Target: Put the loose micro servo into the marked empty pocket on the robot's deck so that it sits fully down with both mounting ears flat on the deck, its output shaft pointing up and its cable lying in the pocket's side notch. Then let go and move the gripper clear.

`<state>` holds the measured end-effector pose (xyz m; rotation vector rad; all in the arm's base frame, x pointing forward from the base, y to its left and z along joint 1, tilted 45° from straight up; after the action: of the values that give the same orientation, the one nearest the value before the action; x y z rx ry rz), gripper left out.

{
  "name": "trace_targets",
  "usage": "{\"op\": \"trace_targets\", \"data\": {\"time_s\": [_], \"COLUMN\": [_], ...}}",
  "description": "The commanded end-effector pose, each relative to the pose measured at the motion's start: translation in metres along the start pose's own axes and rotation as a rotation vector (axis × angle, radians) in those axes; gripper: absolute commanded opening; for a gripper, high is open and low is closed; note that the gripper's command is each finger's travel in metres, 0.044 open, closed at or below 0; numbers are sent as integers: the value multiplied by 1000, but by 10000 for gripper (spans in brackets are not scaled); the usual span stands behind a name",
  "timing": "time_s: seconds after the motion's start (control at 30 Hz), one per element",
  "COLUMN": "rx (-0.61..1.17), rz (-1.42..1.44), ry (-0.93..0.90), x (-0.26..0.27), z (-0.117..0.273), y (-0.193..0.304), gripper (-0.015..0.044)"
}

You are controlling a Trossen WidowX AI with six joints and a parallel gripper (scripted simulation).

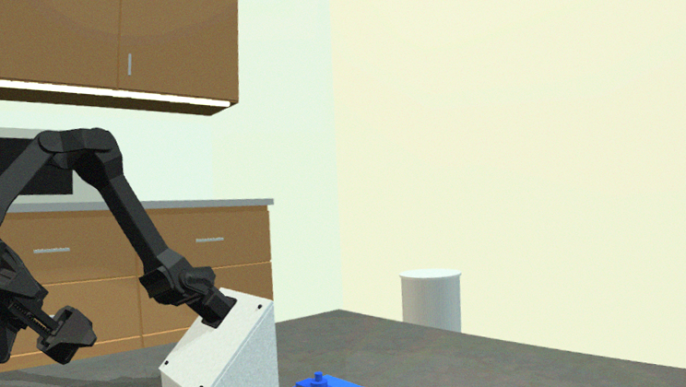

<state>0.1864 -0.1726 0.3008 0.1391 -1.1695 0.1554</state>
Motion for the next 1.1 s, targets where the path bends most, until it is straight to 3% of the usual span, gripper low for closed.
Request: {"op": "trace_targets", "data": {"time_s": [0.0, 1.07], "rx": [20, 267], "rz": [50, 613], "ry": [67, 545], "x": [-8, -58], "z": [-14, -101], "y": [-2, 13], "gripper": [440, 440]}}
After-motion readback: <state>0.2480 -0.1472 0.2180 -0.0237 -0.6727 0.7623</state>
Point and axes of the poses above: the point midway between the two fingers, 35 mm back from their tips, its own z axis back along the fingers, its own x axis across the jaws, y = z × x, the point moved 5 cm from there along z, back along the fingers, and after that the axes turned 1 degree about -z, right-handed, at the moved point
